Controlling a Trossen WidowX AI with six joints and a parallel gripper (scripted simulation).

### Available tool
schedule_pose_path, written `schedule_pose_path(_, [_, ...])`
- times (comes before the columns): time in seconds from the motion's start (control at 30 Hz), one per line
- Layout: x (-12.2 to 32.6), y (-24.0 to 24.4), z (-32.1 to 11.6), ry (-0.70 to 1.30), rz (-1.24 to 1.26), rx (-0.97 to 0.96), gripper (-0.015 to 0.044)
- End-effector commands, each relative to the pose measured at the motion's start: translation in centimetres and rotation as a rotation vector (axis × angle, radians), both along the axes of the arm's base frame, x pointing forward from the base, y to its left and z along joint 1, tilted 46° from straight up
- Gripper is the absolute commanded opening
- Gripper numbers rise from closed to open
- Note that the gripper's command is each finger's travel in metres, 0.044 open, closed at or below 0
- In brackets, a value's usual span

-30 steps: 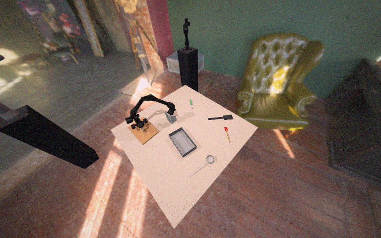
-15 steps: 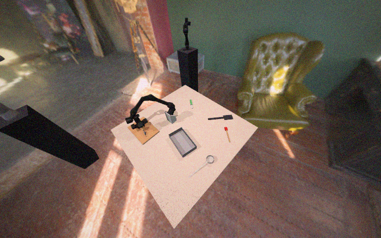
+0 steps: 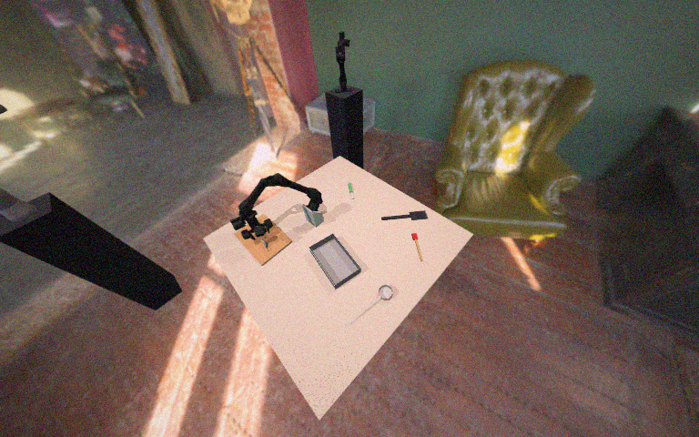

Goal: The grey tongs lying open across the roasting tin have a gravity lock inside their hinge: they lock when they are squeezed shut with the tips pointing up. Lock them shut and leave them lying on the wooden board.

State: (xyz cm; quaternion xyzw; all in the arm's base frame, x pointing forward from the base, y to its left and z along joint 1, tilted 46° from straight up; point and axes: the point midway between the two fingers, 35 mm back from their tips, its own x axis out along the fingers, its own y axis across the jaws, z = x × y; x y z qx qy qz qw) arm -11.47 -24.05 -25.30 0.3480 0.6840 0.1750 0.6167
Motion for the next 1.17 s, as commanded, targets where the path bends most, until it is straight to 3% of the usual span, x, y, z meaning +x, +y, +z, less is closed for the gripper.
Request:
schedule_pose_path(0.0, [5.4, -2.6, 2.3, -0.003, 0.018, -0.017, 0.044])
schedule_pose_path(0.17, [10.8, -3.6, 4.3, -0.009, 0.018, -0.006, 0.044])
schedule_pose_path(0.37, [10.8, -3.8, 4.5, -0.009, 0.019, -0.007, 0.044])
schedule_pose_path(0.6, [11.0, -6.8, 8.0, -0.01, 0.042, -0.012, 0.044])
schedule_pose_path(1.13, [11.0, -6.8, 8.0, -0.01, 0.042, -0.012, 0.044])
